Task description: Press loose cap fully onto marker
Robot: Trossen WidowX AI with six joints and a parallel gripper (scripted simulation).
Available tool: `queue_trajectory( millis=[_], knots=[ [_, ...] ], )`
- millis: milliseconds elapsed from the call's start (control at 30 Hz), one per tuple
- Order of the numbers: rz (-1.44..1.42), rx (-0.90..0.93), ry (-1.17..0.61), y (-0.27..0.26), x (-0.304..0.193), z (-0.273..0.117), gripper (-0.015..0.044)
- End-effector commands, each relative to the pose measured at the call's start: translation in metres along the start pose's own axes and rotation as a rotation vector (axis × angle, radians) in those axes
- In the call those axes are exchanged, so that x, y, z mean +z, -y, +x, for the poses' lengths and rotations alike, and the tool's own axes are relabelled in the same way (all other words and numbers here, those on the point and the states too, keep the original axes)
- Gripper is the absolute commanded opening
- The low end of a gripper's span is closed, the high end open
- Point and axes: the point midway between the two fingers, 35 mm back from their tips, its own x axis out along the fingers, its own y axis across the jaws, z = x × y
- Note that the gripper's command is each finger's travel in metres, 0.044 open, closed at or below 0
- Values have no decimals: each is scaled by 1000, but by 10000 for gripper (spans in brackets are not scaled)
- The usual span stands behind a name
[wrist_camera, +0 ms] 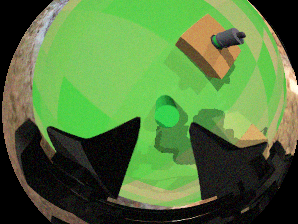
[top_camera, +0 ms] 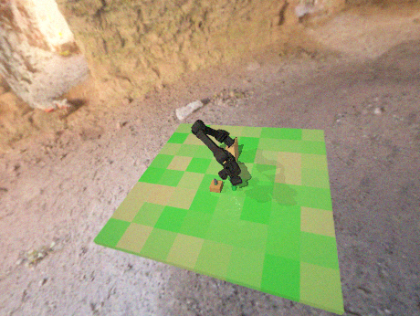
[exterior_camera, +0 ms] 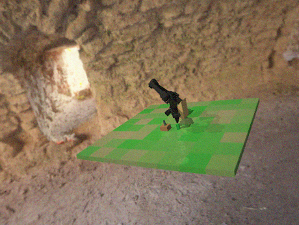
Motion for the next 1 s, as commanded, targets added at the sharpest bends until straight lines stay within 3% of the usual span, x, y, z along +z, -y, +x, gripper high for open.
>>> queue_trajectory(
  millis=[0, 967],
  knots=[
    [-8, -7, 4, 2, 0, 6, 247],
    [-8, -8, 6, 3, -1, 53, 247]
  ],
)
